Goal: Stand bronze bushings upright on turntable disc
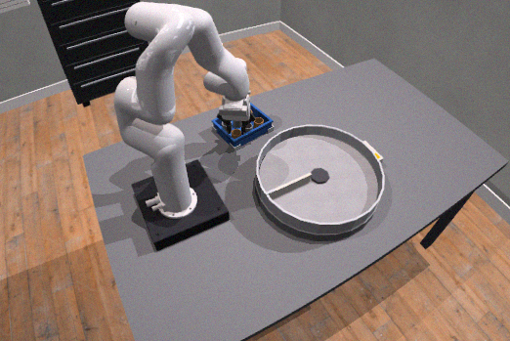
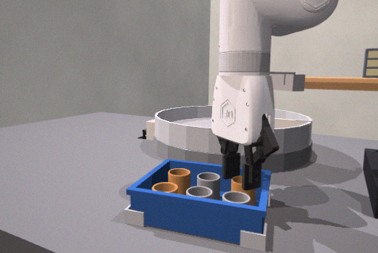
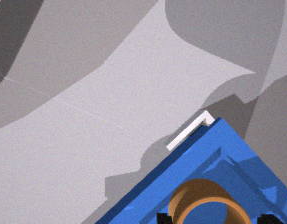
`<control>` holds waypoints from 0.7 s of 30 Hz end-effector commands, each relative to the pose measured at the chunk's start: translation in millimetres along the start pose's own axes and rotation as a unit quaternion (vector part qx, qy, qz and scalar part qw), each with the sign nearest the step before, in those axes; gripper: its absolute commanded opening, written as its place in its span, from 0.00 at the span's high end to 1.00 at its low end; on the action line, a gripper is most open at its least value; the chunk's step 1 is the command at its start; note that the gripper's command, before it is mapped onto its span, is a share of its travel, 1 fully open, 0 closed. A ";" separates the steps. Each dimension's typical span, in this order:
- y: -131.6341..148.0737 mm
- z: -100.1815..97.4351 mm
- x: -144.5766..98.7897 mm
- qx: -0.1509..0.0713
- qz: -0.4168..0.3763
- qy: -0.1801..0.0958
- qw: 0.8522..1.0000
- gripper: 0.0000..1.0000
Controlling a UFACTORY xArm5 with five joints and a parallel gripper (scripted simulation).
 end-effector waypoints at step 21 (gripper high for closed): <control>-0.3 1.8 -1.1 0.000 0.000 -0.002 1.000 1.00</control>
Point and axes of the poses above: the point where the finger pads meet when closed, its own z axis out along the fingers, its own y axis across the jaws, x = y × z, the point moved 10 cm from there along -z, back along the fingers, and after that the axes turned 11 degrees about z, right-handed, at the moved point
